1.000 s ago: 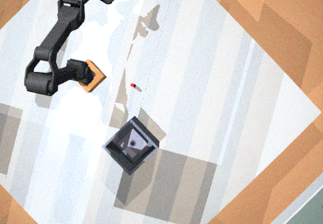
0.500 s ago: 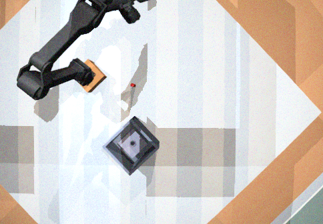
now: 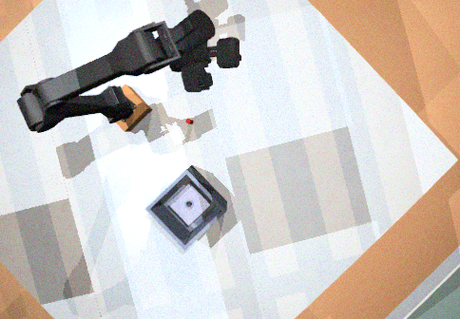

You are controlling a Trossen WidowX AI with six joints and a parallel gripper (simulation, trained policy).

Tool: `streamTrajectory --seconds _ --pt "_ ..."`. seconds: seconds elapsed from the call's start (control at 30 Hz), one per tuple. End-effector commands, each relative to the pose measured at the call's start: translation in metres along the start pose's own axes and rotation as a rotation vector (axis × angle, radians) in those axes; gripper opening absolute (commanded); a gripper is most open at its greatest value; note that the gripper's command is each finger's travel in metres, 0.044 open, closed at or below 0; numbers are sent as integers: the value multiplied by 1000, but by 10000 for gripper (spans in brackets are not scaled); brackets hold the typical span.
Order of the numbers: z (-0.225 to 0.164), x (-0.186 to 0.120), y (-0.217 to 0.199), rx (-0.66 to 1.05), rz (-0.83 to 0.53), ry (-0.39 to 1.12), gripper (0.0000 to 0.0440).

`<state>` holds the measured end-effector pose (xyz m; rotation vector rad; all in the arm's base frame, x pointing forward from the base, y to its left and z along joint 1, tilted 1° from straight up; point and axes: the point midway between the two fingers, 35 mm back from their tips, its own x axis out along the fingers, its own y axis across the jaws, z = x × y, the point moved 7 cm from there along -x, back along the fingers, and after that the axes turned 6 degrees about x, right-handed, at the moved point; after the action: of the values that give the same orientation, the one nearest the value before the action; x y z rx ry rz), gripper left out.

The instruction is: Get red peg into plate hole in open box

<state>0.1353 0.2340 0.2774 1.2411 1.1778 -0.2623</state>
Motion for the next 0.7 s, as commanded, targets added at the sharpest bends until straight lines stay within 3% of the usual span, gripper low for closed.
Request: streamTrajectory --seconds 0.0,0.33,0.67 --pt "36 0 -3 23 -149 -81 440" --pt "85 10 -25 108 -410 -173 440" --pt "113 23 -48 191 -582 -205 440"
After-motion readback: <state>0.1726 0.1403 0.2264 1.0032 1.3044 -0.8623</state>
